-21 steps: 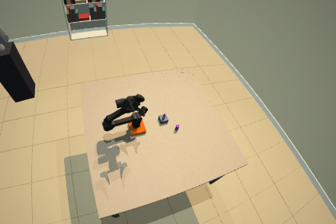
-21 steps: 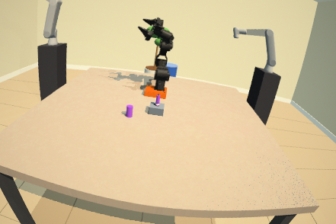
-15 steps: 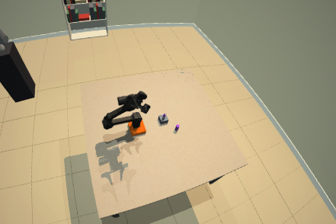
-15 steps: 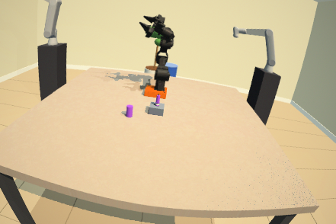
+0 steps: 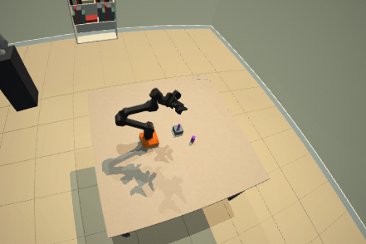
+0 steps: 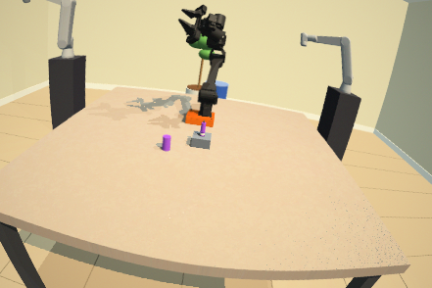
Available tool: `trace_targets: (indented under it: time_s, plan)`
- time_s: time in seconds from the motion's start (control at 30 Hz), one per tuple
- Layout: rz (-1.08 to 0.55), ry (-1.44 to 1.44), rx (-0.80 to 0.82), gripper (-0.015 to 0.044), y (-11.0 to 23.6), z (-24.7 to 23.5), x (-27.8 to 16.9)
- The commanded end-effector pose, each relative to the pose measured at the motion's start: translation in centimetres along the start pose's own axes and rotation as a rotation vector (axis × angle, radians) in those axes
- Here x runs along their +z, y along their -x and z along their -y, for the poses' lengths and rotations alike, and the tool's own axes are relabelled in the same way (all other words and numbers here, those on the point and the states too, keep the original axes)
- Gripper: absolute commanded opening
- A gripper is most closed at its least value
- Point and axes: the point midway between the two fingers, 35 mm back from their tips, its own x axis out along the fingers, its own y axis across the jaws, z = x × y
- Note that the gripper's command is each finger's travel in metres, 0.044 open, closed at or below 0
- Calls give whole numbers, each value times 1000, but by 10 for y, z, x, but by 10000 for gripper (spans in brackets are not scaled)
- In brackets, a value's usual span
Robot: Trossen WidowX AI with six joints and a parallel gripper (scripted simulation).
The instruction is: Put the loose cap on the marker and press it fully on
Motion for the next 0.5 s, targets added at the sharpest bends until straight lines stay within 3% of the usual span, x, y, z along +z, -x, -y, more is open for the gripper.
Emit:
trace_targets:
  time_s: [0.0,0.23,0.47]
  plan:
    - [42,-22,236,253,-31,-62,33]
    - [-13,-84,570,253,-51,-149,52]
    - [-223,-177,916,253,-49,-238,44]
